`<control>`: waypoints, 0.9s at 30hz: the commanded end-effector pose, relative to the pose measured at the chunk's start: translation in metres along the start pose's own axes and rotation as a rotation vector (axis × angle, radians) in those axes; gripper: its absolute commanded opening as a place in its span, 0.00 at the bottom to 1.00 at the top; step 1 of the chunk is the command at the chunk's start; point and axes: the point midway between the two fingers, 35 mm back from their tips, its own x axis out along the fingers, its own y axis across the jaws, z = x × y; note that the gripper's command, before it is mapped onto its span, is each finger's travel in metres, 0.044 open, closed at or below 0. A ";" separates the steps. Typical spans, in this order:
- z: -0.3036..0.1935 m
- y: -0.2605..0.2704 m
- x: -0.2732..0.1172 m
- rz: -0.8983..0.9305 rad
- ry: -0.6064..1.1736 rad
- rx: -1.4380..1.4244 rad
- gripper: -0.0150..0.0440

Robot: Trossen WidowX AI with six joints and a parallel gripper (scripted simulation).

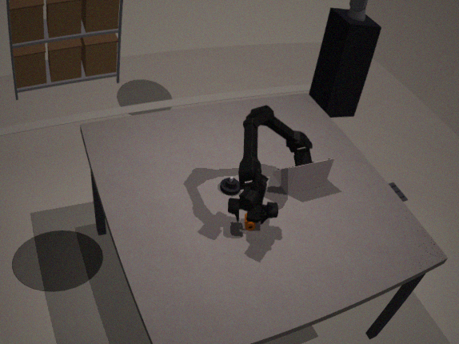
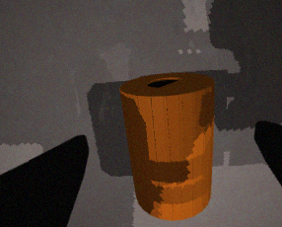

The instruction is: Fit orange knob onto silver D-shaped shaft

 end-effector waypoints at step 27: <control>0.000 0.001 0.004 -0.004 0.005 -0.010 0.56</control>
